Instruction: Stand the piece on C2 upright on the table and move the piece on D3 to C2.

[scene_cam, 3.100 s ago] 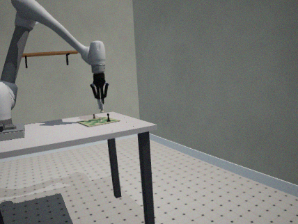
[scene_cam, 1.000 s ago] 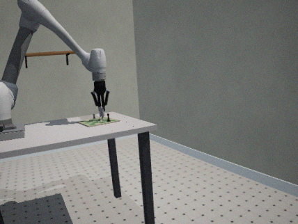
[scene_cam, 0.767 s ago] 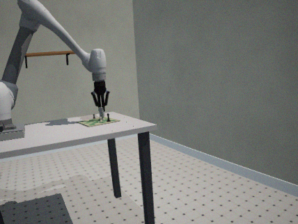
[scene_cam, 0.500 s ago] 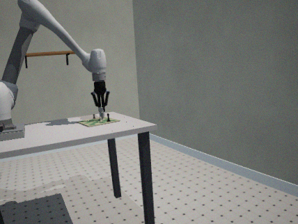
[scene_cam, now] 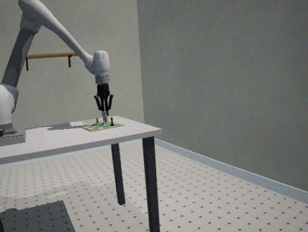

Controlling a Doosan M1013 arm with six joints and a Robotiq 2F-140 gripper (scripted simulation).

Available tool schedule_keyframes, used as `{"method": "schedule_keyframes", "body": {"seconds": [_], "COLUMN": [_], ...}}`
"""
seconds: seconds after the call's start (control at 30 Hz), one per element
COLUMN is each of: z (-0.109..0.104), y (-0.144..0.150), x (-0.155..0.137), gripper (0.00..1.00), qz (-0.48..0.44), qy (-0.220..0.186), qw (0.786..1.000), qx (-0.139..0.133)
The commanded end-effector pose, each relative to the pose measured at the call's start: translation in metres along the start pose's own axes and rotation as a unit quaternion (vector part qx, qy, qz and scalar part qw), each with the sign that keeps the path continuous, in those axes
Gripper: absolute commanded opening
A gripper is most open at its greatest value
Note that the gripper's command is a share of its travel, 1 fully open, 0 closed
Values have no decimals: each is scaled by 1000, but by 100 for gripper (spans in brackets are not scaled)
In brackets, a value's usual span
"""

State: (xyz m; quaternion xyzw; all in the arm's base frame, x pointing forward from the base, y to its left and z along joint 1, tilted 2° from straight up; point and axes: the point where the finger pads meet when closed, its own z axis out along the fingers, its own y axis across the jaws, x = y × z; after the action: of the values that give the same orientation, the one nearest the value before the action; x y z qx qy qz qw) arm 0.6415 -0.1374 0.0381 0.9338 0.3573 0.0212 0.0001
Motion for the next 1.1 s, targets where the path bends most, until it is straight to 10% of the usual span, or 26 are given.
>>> {"method": "schedule_keyframes", "body": {"seconds": [0.0, 0.67, 1.07], "z": [0, 0, 0], "y": [0, 0, 0], "x": [0, 0, 0], "gripper": [0, 0, 20], "qz": [0, 0, 0], "qy": [0, 0, 0], "qw": [1000, 1000, 1000], "qx": [0, 0, 0]}}
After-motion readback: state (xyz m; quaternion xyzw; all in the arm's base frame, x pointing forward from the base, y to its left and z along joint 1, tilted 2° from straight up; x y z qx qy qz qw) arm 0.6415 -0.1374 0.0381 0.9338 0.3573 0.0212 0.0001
